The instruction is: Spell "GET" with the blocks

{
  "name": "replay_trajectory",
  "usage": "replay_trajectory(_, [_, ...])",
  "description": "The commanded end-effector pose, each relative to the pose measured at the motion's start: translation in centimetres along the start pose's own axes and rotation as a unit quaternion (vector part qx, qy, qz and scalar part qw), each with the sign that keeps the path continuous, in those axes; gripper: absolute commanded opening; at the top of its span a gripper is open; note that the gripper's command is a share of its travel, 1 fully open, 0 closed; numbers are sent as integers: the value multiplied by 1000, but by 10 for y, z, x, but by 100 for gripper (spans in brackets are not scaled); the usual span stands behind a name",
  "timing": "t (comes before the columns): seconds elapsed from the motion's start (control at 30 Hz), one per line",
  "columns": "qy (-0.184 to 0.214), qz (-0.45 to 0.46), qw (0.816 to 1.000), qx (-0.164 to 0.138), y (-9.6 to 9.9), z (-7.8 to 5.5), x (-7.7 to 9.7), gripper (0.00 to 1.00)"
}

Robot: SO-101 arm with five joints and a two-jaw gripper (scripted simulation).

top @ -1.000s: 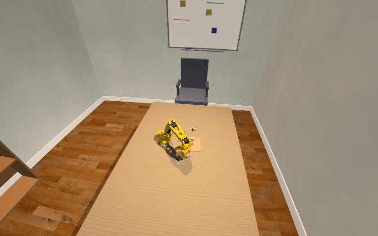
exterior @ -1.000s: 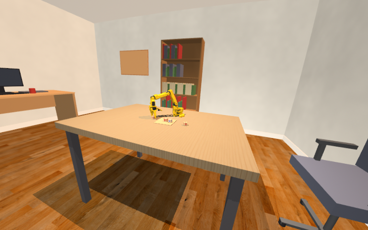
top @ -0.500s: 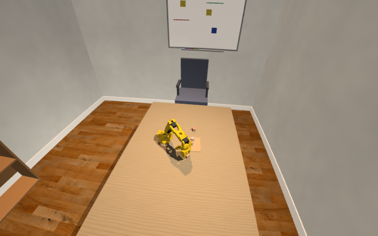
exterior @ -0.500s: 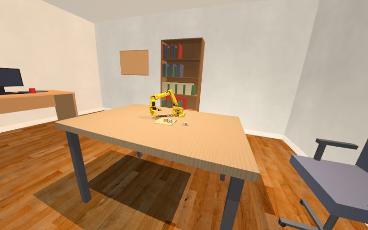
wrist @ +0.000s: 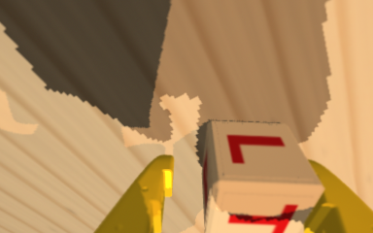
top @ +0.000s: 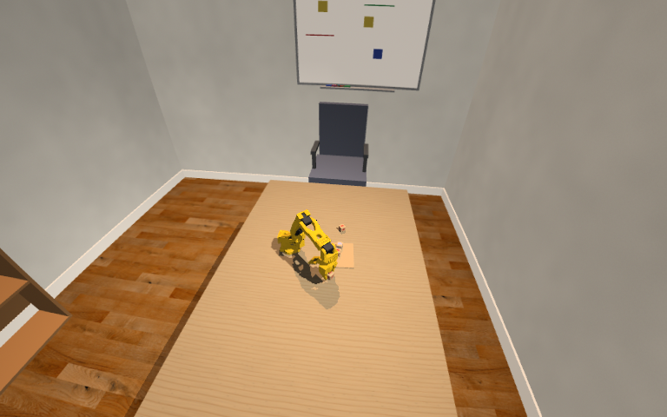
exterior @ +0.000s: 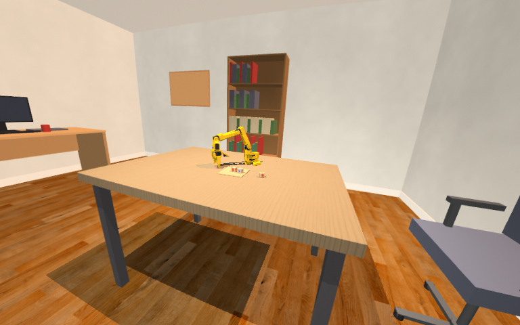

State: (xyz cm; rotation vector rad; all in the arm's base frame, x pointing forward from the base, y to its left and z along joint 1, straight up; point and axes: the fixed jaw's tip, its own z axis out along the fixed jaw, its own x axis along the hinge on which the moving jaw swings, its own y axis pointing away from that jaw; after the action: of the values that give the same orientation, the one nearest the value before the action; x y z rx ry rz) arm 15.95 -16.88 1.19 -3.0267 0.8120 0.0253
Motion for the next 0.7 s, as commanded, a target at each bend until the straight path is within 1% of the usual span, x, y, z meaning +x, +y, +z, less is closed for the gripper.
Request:
replay_trajectory(0.0, [72,0,997,-17,1,-27,18,20])
replay_trajectory(0.17, [72,0,997,-17,-2,-27,18,17])
replay_trajectory(0.67, [72,0,997,-16,-4,-27,18,13])
